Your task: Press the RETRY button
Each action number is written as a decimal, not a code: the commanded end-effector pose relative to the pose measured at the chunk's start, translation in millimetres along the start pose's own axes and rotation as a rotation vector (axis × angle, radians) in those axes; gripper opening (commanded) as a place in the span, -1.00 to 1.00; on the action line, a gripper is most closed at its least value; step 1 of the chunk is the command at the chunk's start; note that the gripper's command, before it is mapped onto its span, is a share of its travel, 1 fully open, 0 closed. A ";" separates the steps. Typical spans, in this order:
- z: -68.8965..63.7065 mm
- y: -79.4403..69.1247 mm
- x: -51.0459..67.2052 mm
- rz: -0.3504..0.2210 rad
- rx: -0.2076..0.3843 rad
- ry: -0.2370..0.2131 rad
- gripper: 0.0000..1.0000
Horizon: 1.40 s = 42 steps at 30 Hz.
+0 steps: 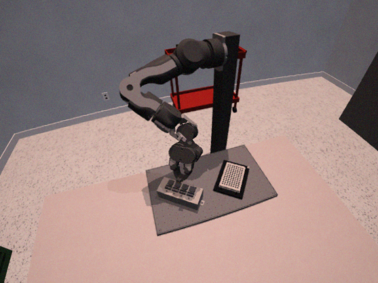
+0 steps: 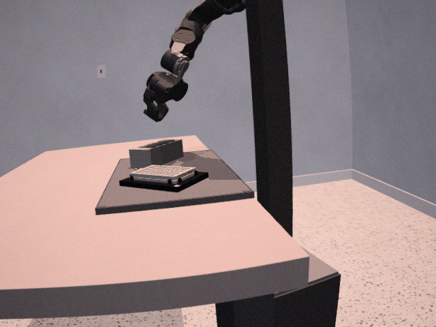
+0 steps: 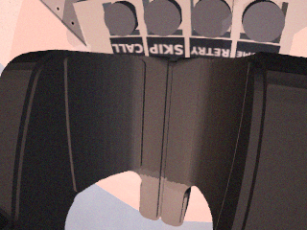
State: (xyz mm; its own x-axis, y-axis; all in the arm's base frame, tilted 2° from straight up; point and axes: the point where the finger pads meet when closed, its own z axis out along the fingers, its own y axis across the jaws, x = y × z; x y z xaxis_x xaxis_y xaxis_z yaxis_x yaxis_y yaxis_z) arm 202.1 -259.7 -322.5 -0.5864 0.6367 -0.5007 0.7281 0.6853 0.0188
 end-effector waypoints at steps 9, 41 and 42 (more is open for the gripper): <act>-1.3 1.2 -8.0 0.015 0.005 -0.143 -1.00; 23.5 4.9 11.9 0.015 -0.001 -0.144 -1.00; 23.5 4.9 11.9 0.015 -0.001 -0.144 -1.00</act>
State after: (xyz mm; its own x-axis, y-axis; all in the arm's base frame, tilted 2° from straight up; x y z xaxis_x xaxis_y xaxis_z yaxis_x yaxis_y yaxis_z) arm 204.2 -257.4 -350.8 -0.5257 0.5888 -0.6140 0.7376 0.6751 0.0158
